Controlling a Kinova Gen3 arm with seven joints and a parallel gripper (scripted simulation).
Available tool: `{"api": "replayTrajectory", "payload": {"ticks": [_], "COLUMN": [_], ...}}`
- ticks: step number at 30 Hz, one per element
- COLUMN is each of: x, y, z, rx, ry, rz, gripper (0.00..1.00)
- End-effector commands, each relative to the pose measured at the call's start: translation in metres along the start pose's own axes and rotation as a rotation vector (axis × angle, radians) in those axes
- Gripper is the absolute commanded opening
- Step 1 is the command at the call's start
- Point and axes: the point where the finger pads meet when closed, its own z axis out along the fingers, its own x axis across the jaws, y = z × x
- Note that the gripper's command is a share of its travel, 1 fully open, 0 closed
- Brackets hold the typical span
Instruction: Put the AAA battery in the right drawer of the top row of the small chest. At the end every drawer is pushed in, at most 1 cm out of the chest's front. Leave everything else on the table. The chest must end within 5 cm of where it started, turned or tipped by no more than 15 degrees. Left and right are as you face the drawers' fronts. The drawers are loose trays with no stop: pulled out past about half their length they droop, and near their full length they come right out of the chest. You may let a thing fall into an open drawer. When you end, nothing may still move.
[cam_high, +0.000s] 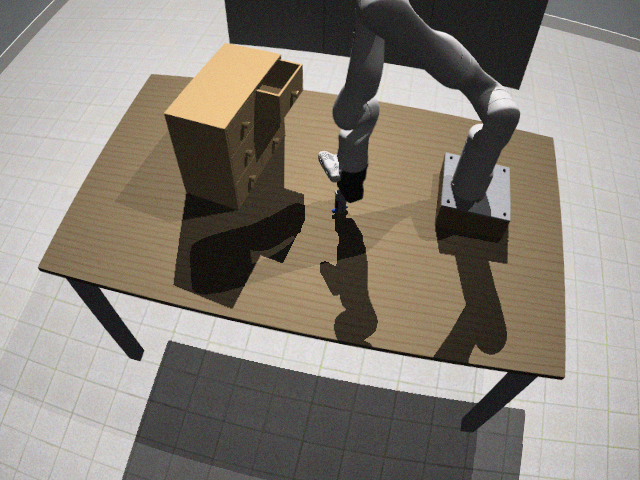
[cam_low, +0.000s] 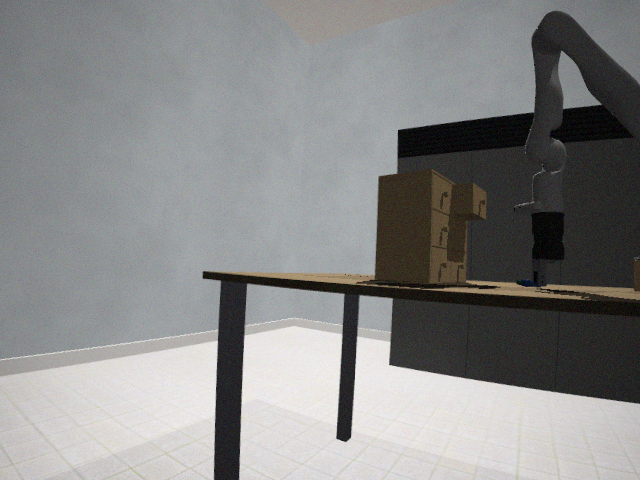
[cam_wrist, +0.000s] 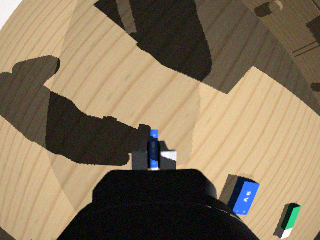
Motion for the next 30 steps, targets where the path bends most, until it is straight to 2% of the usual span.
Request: {"api": "replayTrajectory", "payload": {"ticks": [1,7,9,20,24,30], "x": [-0.005,-0.003,-0.003,-0.004,0.0,0.0], "y": [-0.002,-0.003,-0.003,-0.003,-0.005,-0.005], "z": [-0.011,-0.035,-0.035,-0.082,-0.091,-0.094], "rx": [0.0,0.003,0.003,0.001,0.008,0.008], "ry": [-0.004,0.0,0.0,-0.002,0.009,0.009], "rz": [-0.012,-0.012,-0.012,-0.012,-0.009,-0.009], "gripper": [0.24,0.24,0.24,0.24,0.24,0.24]}}
